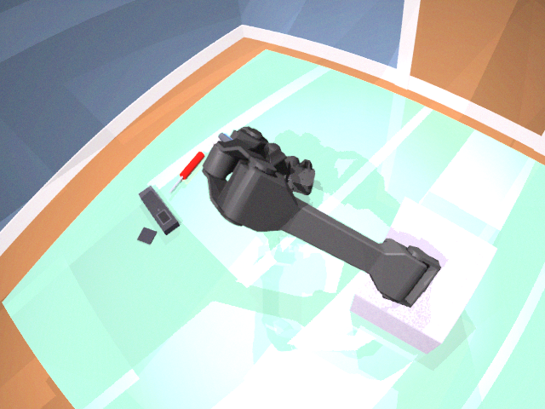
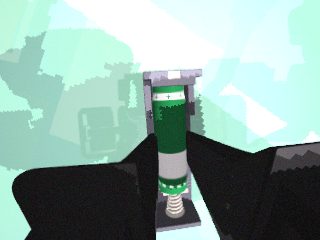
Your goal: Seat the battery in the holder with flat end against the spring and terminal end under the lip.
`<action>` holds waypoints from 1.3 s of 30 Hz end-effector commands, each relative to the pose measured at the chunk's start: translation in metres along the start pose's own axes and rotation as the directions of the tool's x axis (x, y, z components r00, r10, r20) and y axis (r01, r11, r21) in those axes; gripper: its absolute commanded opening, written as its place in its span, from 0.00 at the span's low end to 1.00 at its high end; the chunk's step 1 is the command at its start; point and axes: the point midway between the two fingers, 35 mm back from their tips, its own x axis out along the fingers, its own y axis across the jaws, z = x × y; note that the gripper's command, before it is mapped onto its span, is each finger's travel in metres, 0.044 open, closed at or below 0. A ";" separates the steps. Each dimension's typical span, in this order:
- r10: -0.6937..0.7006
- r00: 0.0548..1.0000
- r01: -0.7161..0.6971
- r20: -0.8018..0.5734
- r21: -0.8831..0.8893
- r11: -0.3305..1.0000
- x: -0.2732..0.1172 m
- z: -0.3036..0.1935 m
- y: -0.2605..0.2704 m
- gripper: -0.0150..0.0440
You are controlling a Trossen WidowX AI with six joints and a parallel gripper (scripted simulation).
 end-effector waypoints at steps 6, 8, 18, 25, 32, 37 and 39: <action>0.000 1.000 0.000 0.001 0.000 1.000 0.000 0.001 -0.001 0.45; 0.000 1.000 0.000 0.001 0.000 1.000 0.000 0.001 -0.001 0.53; 0.001 1.000 -0.001 0.001 0.000 1.000 -0.014 0.003 -0.001 0.53; -0.003 1.000 0.003 0.002 0.006 1.000 -0.016 0.004 -0.001 0.62; 0.003 1.000 -0.003 0.002 0.001 1.000 -0.078 0.014 -0.002 0.93; 0.004 1.000 -0.004 0.003 0.001 1.000 -0.086 0.020 -0.004 1.00; 0.004 1.000 -0.004 0.003 0.001 1.000 -0.086 0.020 -0.004 1.00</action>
